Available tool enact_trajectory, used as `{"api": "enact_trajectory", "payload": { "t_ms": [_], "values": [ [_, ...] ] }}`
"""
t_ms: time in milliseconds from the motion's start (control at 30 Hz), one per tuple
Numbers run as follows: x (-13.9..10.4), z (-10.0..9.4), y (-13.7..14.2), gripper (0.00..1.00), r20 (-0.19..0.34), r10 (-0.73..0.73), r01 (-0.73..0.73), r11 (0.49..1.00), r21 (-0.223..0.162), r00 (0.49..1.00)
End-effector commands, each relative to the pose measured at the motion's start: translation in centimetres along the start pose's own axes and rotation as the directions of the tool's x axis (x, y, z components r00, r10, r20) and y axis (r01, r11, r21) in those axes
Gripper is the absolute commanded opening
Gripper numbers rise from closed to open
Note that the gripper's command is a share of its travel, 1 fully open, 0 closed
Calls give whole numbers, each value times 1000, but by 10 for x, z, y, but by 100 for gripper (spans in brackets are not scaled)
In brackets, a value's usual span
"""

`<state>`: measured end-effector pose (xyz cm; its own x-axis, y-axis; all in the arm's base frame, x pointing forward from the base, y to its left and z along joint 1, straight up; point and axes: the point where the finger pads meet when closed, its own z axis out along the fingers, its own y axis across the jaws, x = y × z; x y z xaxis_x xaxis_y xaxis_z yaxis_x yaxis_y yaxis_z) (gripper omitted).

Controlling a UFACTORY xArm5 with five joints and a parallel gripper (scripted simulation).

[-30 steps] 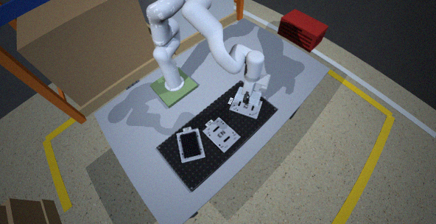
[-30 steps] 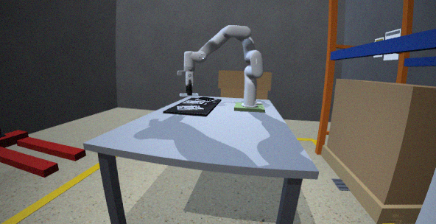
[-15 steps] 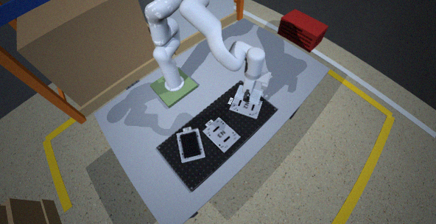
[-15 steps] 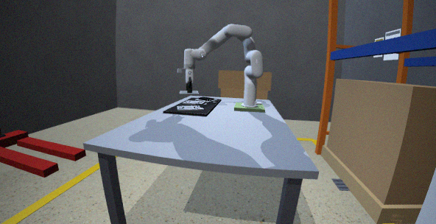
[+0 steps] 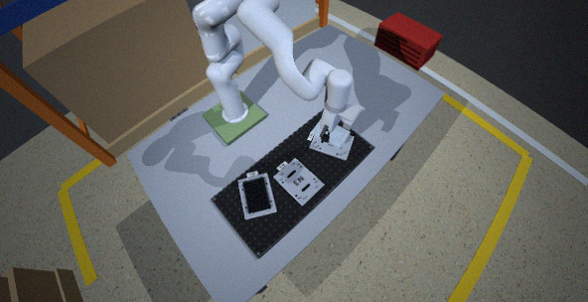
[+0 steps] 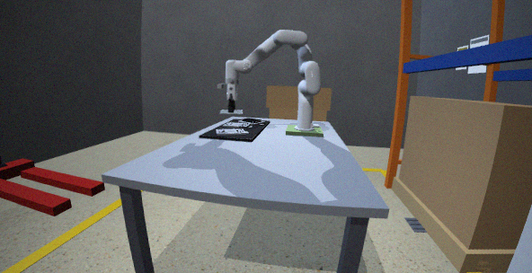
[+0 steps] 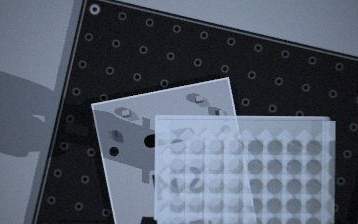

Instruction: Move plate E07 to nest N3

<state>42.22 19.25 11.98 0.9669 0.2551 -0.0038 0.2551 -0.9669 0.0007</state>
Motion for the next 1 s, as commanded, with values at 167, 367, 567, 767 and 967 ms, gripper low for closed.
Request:
{"api": "enact_trajectory", "payload": {
  "t_ms": [167, 367, 567, 767, 967],
  "values": [
    [-3, -1, 49, 0, -4, 210, -210, 978, 5, 978],
    [-5, -1, 69, 0, -4, 210, -210, 978, 5, 978],
    [-8, -1, 99, 0, -4, 210, -210, 978, 4, 978],
    [-10, -1, 124, 0, -4, 210, -210, 978, 4, 978],
    [-13, -1, 149, 0, -4, 210, -210, 978, 4, 978]
  ]
}}
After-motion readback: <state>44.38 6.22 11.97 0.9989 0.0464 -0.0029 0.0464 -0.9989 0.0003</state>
